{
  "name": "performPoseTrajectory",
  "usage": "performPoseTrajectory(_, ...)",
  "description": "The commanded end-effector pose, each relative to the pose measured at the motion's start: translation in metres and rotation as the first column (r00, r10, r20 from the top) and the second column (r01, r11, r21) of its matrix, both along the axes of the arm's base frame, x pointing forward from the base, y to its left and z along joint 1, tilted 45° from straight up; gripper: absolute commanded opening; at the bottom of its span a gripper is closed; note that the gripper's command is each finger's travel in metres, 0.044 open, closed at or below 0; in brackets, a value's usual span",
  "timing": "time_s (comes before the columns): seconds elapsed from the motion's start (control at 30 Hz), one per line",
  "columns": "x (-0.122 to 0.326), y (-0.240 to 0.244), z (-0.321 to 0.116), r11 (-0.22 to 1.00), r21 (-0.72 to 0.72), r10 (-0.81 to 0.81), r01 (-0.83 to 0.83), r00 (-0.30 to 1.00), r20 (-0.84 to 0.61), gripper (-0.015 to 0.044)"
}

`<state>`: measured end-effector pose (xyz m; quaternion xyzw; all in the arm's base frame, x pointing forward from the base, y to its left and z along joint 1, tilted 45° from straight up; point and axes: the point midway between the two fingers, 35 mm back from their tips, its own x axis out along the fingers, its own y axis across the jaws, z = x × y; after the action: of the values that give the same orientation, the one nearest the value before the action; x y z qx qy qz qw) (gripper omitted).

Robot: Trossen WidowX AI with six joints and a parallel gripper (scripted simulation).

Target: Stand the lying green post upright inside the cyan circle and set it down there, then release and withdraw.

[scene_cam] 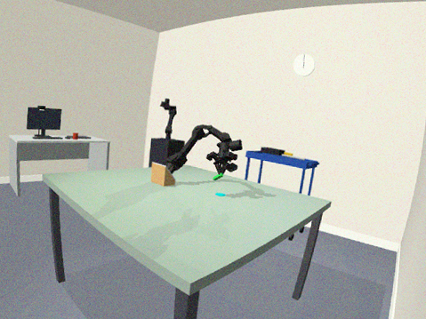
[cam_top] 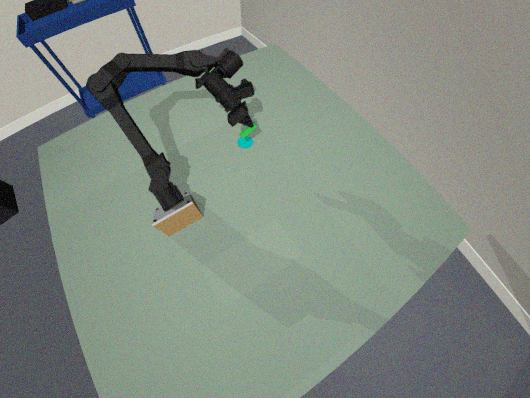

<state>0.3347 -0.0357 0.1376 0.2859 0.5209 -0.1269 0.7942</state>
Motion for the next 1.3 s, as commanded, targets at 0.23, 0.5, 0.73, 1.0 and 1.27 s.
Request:
performPoseTrajectory(0.23, -0.0010, 0.0023, -0.0023, 0.999, -0.038, -0.031, 0.033, 0.999, 0.042, 0.0023)
performPoseTrajectory(0.5, -0.0005, 0.0030, -0.0014, 0.996, -0.064, -0.054, 0.059, 0.995, 0.083, 0.0023)
performPoseTrajectory(0.73, -0.0002, 0.0037, -0.0002, 0.993, -0.083, -0.074, 0.084, 0.990, 0.120, 0.0023)
performPoseTrajectory(1.0, -0.0001, 0.0045, 0.0015, 0.988, -0.100, -0.097, 0.114, 0.982, 0.165, 0.0023)
performPoseTrajectory(1.27, -0.0002, 0.0054, 0.0035, 0.983, -0.113, -0.119, 0.146, 0.970, 0.212, 0.0023)
